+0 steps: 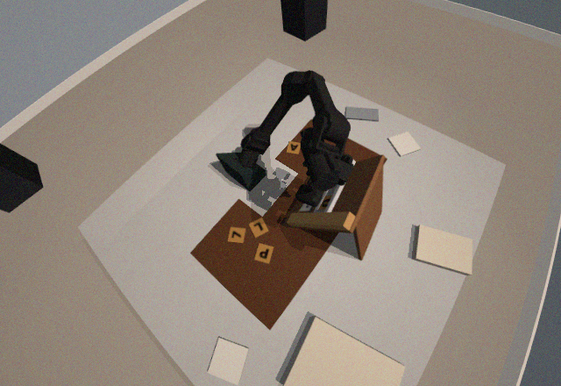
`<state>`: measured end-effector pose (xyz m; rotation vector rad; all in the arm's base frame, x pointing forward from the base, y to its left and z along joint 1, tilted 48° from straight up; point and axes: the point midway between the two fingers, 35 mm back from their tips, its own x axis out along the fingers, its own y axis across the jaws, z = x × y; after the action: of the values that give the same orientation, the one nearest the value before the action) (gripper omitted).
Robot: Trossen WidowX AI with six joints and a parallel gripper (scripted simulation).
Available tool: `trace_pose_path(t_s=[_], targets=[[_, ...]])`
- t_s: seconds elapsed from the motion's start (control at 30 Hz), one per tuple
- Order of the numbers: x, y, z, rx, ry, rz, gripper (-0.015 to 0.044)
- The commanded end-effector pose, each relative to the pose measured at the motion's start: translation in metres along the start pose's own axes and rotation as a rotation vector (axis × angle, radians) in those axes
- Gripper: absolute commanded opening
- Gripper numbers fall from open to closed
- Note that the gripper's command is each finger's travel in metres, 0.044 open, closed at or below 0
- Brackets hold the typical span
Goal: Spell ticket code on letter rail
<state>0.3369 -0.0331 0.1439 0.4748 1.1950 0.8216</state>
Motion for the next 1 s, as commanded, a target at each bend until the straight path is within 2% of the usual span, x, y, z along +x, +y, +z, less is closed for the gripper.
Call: trace_pose_path(t_s=[0.0,0.13,0.23,0.53,0.7,0.83,0.97], targets=[[-0.004,-0.001,-0.007,0.005,0.006,0.001,0.0],[-0.004,-0.001,-0.007,0.005,0.006,0.001,0.0],[-0.021,0.003,-0.009,0.153,-0.049,-0.026,0.0079],[-0.104,0.034,-0.051,1.064,-0.401,-0.048,0.0315],[-0.124,0.047,-0.07,1.379,-0.545,0.007,0.044],[-0.134,0.056,-0.082,1.583,-0.643,0.065,0.044],[-0.135,0.057,-0.083,1.595,-0.649,0.069,0.044]])
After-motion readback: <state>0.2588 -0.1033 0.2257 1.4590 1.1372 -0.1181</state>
